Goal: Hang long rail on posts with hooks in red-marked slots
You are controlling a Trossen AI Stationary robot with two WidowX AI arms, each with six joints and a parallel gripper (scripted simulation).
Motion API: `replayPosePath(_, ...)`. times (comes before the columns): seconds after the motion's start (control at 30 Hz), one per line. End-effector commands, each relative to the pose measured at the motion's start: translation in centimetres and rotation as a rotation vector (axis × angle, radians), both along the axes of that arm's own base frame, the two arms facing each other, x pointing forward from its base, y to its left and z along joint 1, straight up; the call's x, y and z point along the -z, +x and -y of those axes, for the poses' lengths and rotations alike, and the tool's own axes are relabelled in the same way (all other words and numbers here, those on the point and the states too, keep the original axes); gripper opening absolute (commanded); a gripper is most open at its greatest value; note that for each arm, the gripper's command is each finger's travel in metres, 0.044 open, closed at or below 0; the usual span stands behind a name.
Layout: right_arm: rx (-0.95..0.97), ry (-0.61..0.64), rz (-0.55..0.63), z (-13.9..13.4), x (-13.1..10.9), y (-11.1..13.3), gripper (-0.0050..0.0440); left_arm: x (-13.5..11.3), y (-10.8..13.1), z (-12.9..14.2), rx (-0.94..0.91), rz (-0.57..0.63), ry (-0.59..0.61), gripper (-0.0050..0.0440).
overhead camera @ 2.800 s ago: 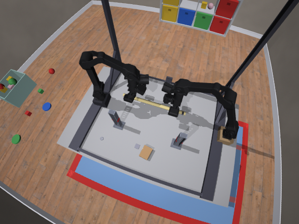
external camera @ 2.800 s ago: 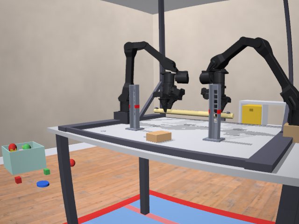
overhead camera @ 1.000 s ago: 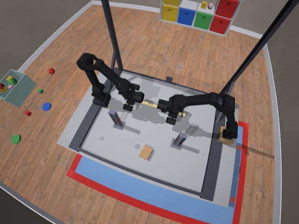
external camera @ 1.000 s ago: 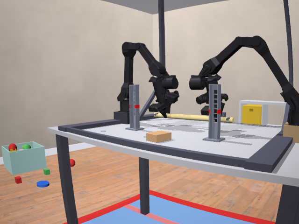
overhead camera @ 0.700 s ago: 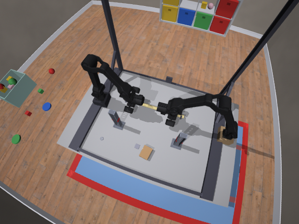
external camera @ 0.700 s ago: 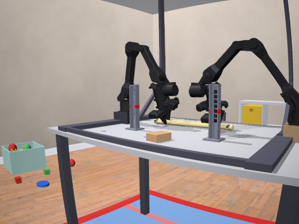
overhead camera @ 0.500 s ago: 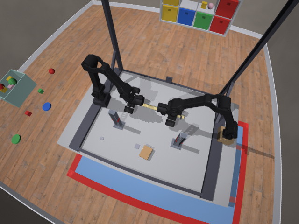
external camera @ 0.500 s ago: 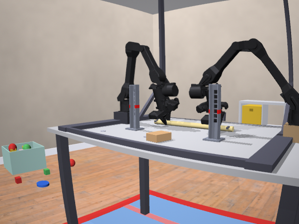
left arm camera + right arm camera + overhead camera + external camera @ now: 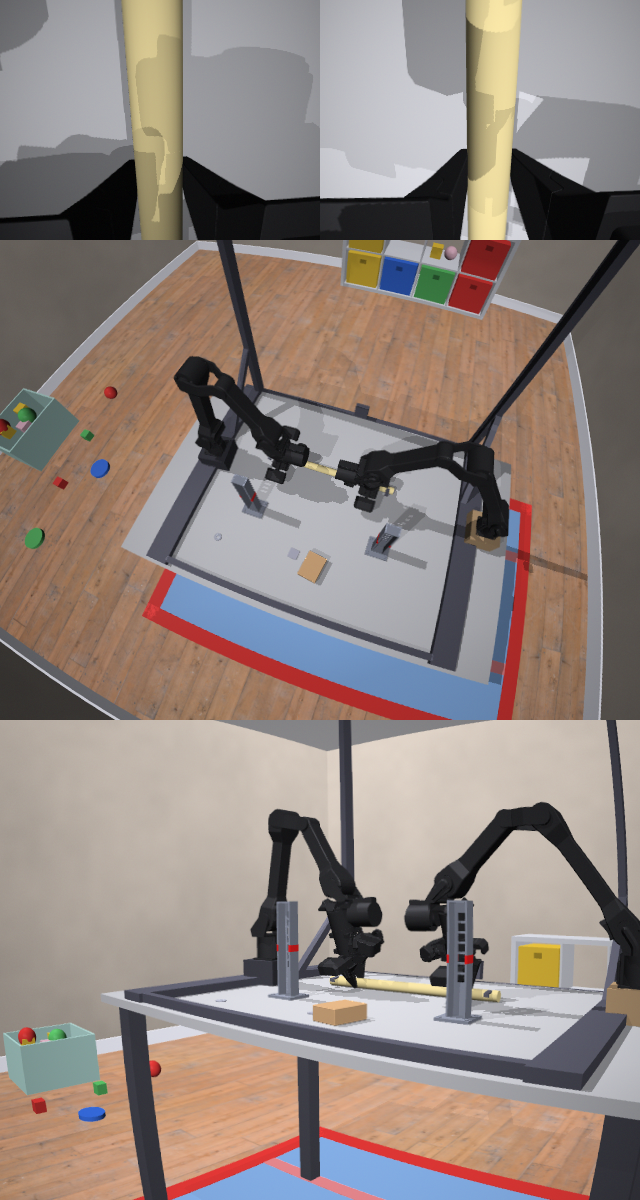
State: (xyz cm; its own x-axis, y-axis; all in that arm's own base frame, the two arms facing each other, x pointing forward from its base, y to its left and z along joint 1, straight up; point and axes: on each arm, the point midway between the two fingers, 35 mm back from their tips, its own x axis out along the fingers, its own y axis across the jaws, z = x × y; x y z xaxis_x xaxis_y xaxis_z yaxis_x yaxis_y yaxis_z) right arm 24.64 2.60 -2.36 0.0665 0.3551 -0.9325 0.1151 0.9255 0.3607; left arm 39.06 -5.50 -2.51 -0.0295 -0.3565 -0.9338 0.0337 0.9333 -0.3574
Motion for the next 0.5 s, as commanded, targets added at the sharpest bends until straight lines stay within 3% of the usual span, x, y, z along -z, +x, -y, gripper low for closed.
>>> replayPosePath(0.0,-0.001,0.000,0.007,0.0,0.1,0.1,0.0144,-0.7,0.6,0.1,0.005,0.031,-0.005,-0.0050)
replayPosePath(0.17,-0.001,0.000,0.007,0.0,0.1,0.2,0.0259,-0.7,0.6,0.1,0.005,0.031,-0.005,-0.0050)
replayPosePath(0.27,-0.001,0.000,0.007,0.0,0.1,0.2,0.0259,-0.7,0.6,0.1,0.005,0.031,-0.005,-0.0050)
replayPosePath(0.3,-0.002,-0.003,-0.003,0.2,0.3,0.1,0.0283,-0.7,0.6,0.1,0.005,0.031,-0.005,-0.0050)
replayPosePath(0.47,-0.002,-0.008,0.026,1.1,-2.6,0.5,0.0403,-0.7,0.6,0.1,0.005,0.031,-0.005,-0.0050)
